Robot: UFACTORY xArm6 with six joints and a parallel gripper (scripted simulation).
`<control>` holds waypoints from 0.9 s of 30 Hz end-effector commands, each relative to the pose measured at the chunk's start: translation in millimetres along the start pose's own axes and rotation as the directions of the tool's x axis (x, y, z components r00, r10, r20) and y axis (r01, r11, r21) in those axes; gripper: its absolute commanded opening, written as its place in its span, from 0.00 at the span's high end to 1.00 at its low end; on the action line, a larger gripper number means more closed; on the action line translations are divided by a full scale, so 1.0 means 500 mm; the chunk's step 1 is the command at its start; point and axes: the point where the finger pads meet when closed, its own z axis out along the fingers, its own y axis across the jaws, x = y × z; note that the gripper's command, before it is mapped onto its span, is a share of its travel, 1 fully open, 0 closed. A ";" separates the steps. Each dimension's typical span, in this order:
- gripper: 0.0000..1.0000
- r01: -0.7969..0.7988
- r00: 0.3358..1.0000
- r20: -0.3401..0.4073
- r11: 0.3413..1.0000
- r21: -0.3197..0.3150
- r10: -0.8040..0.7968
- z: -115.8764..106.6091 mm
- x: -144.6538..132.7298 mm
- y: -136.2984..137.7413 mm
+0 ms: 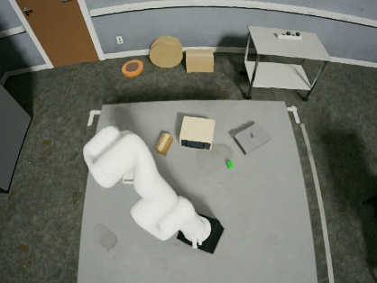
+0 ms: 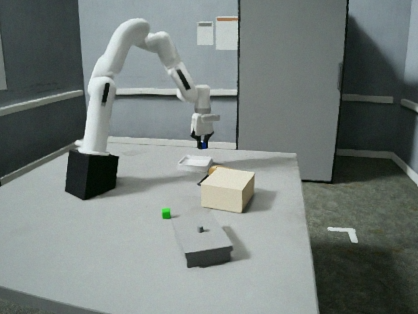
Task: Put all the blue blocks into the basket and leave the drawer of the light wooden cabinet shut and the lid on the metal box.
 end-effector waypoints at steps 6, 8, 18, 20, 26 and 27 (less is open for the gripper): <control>1.00 0.000 1.000 0.000 1.000 0.006 0.000 0.039 0.000 -0.005; 1.00 0.000 1.000 0.000 1.000 0.006 0.000 0.048 0.000 -0.006; 1.00 0.000 1.000 0.000 1.000 0.006 0.000 0.080 0.000 -0.006; 1.00 0.000 1.000 0.000 1.000 0.006 0.000 0.087 0.000 -0.006; 1.00 0.000 1.000 0.000 1.000 0.006 0.000 0.106 0.000 -0.006; 1.00 0.000 1.000 0.000 1.000 0.006 0.000 0.109 0.000 -0.006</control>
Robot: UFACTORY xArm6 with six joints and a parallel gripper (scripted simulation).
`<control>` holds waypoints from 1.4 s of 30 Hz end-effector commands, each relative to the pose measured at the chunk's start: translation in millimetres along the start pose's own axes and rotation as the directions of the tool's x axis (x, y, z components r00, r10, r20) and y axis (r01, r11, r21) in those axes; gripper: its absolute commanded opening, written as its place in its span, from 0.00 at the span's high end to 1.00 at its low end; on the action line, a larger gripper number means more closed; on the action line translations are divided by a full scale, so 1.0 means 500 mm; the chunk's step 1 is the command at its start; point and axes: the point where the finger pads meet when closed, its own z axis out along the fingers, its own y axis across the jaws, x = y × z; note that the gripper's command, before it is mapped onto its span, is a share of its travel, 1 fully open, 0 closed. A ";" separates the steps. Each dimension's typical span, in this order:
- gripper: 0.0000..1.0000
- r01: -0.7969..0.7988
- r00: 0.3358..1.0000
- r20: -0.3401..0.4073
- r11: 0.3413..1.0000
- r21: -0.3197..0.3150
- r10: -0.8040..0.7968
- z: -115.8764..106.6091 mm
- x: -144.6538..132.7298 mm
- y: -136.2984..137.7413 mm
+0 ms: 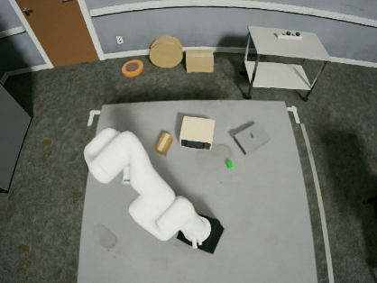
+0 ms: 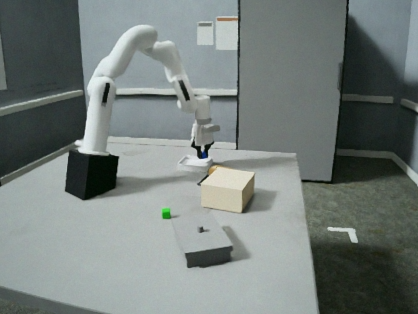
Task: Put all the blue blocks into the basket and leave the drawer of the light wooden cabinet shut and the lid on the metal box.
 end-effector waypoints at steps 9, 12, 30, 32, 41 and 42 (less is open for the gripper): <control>1.00 0.000 1.000 0.000 1.000 0.005 0.000 0.026 0.000 -0.004; 1.00 0.000 1.000 0.000 1.000 0.005 0.000 0.032 0.000 -0.004; 1.00 0.000 1.000 0.000 1.000 0.004 0.000 0.044 0.000 -0.004; 1.00 0.000 1.000 0.000 1.000 0.004 0.000 0.045 0.000 -0.004; 1.00 0.000 1.000 0.000 1.000 0.004 0.000 0.045 0.000 -0.004; 1.00 0.000 1.000 0.000 1.000 0.004 0.000 0.045 0.000 -0.004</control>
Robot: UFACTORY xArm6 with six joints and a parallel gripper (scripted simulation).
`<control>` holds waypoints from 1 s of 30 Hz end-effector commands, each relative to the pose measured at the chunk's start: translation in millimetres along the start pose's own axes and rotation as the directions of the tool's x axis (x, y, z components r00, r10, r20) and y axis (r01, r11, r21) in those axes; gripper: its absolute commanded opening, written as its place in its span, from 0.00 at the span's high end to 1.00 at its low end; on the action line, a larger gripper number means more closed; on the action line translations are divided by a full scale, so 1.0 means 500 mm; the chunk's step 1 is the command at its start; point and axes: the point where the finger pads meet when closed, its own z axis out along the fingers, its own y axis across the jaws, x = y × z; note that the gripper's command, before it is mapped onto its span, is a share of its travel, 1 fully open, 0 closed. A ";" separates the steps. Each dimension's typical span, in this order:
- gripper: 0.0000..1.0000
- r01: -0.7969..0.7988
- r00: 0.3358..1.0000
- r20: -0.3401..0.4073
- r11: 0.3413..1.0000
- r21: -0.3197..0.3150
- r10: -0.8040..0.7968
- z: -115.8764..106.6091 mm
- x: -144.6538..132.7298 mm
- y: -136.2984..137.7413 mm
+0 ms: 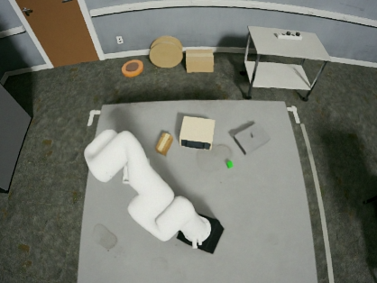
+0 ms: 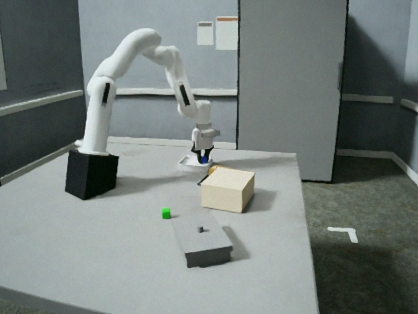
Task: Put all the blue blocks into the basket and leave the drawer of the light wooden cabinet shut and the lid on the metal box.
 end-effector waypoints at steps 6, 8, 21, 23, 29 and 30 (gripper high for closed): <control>0.54 0.000 1.000 0.000 1.000 0.004 0.000 -0.003 0.000 -0.003; 0.54 0.000 1.000 0.000 1.000 0.004 0.000 -0.003 0.000 -0.003; 0.54 0.000 1.000 0.000 1.000 0.004 0.000 -0.003 0.000 -0.003; 0.54 0.000 1.000 0.000 1.000 0.004 0.000 -0.003 0.000 -0.003; 0.54 0.000 1.000 0.000 1.000 0.004 0.000 -0.003 0.000 -0.003; 0.54 0.000 1.000 0.000 1.000 0.004 0.000 -0.003 0.000 -0.003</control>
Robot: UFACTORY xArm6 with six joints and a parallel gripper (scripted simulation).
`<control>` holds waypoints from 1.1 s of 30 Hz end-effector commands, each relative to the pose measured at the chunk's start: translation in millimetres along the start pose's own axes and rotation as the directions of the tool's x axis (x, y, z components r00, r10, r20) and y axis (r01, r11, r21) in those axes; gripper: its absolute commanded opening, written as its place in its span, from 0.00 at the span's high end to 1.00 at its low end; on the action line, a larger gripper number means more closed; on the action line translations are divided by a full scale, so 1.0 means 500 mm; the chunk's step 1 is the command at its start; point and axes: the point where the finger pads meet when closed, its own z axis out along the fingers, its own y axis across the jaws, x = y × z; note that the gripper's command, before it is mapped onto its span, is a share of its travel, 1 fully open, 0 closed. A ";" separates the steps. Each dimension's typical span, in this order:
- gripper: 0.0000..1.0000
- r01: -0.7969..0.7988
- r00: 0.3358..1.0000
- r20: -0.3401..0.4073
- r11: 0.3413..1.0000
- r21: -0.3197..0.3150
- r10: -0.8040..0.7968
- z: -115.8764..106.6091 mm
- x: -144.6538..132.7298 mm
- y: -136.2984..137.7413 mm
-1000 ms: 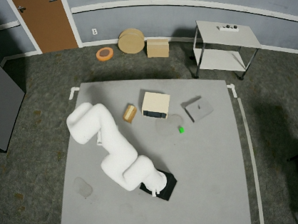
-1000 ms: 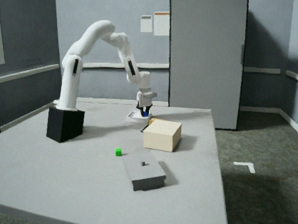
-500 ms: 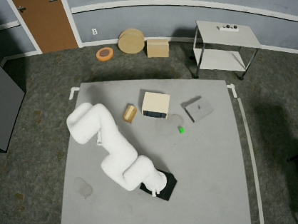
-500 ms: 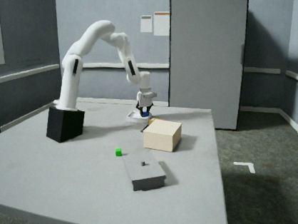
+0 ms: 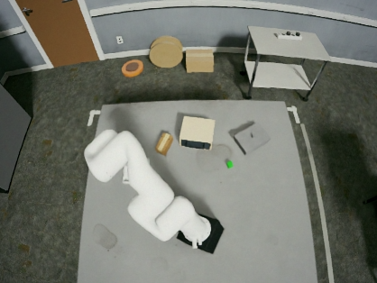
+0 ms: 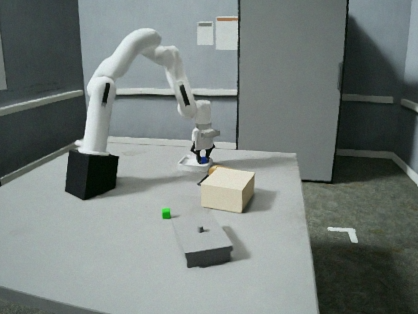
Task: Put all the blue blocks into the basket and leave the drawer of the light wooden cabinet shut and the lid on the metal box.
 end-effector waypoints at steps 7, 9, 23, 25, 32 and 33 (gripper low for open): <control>0.54 0.000 1.000 0.000 1.000 0.004 0.000 -0.003 0.000 -0.003; 0.54 0.000 1.000 0.000 1.000 0.004 0.000 -0.003 0.000 -0.003; 0.54 0.000 1.000 0.000 1.000 0.004 0.000 -0.019 0.000 -0.003; 0.54 0.000 1.000 0.000 1.000 0.004 0.000 -0.027 0.000 -0.003; 0.54 0.000 1.000 0.000 1.000 0.004 0.000 -0.070 0.000 -0.003; 0.54 0.000 1.000 0.000 1.000 0.004 0.000 -0.078 0.000 -0.003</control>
